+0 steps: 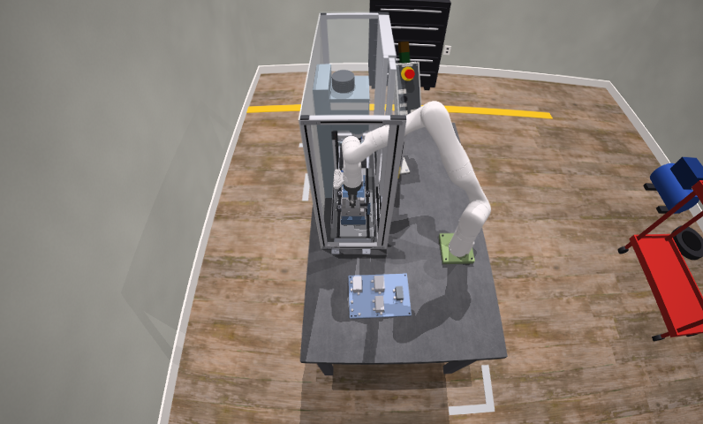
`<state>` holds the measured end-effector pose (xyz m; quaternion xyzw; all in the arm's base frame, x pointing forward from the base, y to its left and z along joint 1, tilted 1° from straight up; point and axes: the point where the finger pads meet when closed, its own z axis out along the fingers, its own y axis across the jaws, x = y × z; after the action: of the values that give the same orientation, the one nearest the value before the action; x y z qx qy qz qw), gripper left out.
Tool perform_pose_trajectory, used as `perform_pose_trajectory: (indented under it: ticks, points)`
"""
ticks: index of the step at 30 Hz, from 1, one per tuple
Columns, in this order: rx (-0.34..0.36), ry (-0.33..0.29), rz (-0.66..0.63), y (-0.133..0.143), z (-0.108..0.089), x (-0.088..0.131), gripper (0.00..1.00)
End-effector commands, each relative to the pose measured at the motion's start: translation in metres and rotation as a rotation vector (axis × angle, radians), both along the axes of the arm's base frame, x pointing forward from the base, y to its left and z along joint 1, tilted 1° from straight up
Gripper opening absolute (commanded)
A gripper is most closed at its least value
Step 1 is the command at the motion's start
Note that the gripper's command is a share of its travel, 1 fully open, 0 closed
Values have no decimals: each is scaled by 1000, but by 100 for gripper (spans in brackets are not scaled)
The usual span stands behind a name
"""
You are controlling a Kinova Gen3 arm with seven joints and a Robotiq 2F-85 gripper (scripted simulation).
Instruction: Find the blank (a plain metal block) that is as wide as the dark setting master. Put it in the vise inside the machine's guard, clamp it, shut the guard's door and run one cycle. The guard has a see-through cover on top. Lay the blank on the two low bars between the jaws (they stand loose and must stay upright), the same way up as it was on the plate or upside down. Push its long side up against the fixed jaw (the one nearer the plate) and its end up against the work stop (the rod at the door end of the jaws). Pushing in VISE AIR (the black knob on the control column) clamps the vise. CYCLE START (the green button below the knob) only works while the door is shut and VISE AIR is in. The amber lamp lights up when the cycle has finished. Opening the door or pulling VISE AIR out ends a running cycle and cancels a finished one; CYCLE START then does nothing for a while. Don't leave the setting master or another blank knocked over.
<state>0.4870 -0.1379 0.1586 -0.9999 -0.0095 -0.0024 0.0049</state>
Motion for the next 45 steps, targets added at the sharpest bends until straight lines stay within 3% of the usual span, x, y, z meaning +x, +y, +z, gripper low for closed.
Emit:
perform_pose_trajectory:
  ticks: [1, 18, 19, 45]
  points:
    - [-1, -2, 0, 0, 1, 0, 10]
    - [-1, -2, 0, 0, 1, -3, 10]
    - [-1, -2, 0, 0, 1, -3, 100]
    - [-1, -2, 0, 0, 1, -3, 100]
